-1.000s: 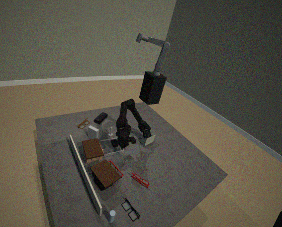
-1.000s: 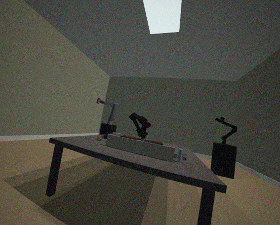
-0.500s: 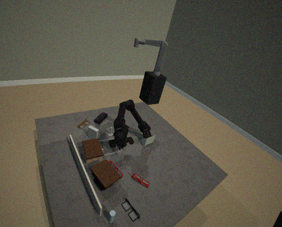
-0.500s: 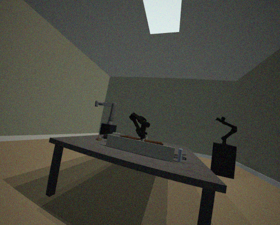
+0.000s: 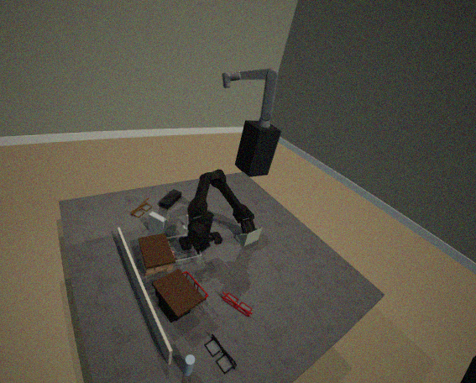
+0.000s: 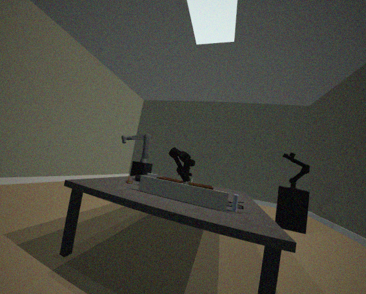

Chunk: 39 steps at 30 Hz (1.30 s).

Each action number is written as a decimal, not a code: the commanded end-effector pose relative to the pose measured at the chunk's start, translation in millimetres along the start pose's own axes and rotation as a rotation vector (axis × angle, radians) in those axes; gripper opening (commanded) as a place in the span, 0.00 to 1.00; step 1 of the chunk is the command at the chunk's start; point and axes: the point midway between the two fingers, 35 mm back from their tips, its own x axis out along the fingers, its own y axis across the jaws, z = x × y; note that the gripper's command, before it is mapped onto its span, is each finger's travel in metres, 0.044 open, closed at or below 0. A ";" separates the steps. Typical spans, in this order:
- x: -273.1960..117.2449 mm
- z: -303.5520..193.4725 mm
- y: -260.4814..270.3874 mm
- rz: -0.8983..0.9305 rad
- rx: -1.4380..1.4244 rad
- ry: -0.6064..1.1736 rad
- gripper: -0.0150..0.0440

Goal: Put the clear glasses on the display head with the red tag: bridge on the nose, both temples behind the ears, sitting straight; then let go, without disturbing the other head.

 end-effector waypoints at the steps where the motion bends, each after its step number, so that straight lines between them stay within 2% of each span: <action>1: 0.2 0.6 6.9 0.002 -0.005 -0.003 0.25; 39: 2.9 1.1 55.1 0.004 -0.003 -0.003 0.25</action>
